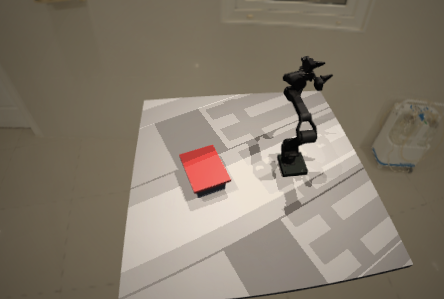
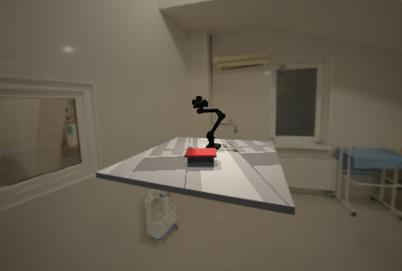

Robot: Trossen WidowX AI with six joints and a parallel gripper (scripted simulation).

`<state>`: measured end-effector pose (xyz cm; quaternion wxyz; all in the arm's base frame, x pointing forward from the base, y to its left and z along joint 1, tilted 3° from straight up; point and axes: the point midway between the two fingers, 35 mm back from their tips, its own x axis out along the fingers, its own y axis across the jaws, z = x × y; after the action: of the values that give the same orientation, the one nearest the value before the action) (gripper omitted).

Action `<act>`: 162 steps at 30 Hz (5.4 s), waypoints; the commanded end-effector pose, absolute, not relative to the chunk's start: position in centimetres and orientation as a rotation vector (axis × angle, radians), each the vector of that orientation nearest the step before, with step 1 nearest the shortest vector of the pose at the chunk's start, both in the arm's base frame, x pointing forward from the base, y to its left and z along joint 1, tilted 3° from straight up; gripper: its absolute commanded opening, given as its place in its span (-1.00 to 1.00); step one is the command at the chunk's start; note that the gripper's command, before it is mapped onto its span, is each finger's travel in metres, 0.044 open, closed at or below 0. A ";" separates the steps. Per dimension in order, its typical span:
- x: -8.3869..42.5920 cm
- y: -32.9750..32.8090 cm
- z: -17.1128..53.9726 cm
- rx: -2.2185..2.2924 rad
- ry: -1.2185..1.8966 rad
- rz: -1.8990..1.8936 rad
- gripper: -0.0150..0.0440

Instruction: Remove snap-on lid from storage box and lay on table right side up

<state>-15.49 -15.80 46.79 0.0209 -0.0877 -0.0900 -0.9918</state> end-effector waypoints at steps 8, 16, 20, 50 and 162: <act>-11.0 -22.1 47.9 -0.411 -0.347 -2.684 0.31; -3.9 -27.7 47.3 -0.379 -0.401 -2.238 0.31; 1.5 -30.0 45.9 -0.285 -0.413 -1.956 0.31; 29.0 -19.6 30.0 0.694 0.008 -0.670 0.31; 36.1 0.0 10.7 1.439 0.680 -0.295 -0.49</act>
<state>36.06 -0.03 10.64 0.6899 0.6435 0.3042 -0.1318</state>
